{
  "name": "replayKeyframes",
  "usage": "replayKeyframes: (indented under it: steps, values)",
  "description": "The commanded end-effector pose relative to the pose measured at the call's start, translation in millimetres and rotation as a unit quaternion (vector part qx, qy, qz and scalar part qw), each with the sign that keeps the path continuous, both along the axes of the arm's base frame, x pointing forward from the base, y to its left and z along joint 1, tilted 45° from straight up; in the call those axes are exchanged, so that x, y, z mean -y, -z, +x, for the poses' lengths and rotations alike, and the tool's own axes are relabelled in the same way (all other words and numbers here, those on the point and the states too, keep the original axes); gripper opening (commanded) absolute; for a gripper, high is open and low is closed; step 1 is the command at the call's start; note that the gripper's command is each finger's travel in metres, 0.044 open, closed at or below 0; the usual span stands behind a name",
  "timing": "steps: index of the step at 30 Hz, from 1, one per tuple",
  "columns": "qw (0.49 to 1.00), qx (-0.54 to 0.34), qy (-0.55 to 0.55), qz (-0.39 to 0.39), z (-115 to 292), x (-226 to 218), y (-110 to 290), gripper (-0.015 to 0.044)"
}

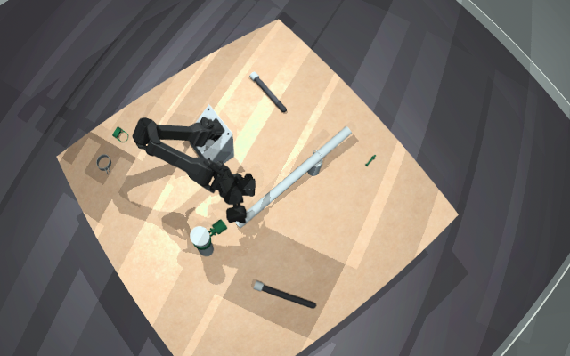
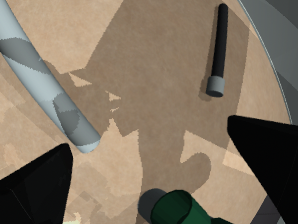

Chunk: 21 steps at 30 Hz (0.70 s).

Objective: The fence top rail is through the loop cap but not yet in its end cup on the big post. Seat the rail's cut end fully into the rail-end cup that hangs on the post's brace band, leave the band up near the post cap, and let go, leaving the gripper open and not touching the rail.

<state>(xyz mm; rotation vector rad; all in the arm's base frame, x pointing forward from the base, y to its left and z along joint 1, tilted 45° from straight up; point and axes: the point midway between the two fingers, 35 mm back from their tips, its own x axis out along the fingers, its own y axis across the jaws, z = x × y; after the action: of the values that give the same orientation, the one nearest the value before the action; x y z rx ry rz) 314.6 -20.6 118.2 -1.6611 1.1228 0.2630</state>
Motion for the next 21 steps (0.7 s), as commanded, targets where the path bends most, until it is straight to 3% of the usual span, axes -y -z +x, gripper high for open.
replayKeyframes:
  steps: [1, 15, 21]
  values:
    - [0.983, 0.093, 0.131, 0.088, -5, -33, 8, 0.044]
    - [0.842, 0.327, 0.341, 0.26, -27, -101, 10, 0.044]
    - [0.835, 0.334, 0.346, 0.266, -28, -103, 10, 0.044]
